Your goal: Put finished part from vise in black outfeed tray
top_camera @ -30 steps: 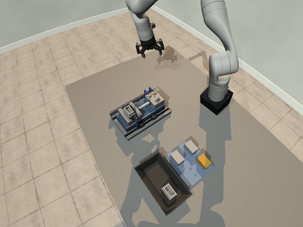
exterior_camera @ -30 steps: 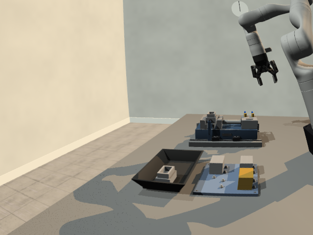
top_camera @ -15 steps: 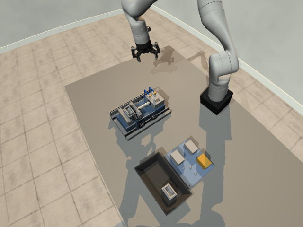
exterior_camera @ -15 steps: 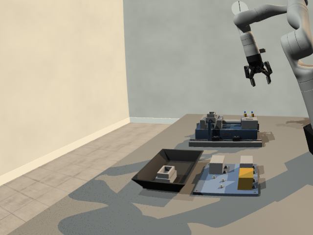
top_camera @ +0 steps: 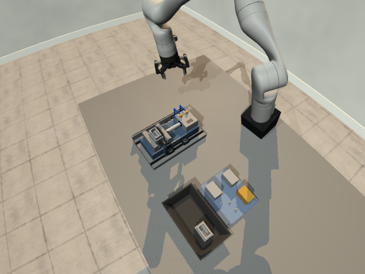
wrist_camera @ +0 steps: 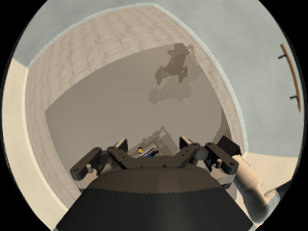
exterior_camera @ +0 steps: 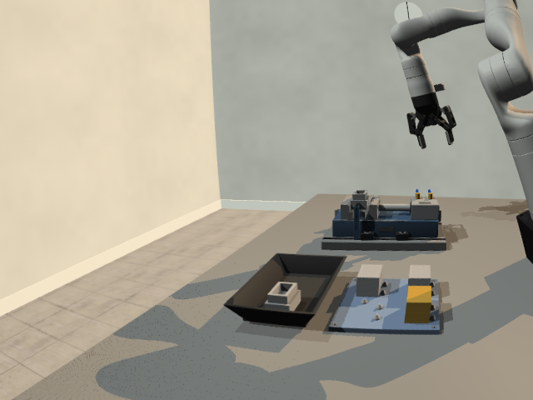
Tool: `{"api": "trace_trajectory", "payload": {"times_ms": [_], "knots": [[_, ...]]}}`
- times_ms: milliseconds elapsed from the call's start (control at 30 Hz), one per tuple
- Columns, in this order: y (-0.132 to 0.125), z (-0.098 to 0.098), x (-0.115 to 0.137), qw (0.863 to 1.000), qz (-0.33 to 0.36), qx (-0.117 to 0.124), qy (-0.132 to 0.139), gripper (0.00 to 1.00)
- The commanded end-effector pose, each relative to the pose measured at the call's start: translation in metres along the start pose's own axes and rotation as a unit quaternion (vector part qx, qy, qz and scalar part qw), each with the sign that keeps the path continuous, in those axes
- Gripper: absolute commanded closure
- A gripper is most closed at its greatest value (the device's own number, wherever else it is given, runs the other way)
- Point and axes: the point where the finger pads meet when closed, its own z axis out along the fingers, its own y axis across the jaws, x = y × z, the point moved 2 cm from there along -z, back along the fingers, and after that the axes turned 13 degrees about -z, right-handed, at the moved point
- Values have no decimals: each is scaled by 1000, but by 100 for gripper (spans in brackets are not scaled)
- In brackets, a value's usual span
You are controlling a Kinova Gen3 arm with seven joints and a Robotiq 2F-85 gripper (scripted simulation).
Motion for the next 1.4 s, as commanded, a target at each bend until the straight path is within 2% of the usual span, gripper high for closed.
{"api": "trace_trajectory", "payload": {"times_ms": [0, 67, 100, 400, 433, 733, 767, 1033, 1067, 1333, 1367], "knots": [[-1, 0, -1, 1000, -2, 0, 1, 0], [-1, 0, -1, 1000, -2, 0, 1, 0], [-17, -3, -13, 1000, -22, 9, 0, 0], [-17, -3, -13, 1000, -22, 9, 0, 0], [-31, -5, -25, 999, -42, 18, -1, 0], [-31, -5, -25, 999, -42, 18, -1, 0], [-45, -7, -38, 998, -61, 27, -2, 0], [-45, -7, -38, 998, -61, 27, -2, 0], [-57, -9, -50, 996, -79, 35, -3, 0], [-57, -9, -50, 996, -79, 35, -3, 0], [-68, -11, -63, 994, -96, 43, -4, 0]]}}
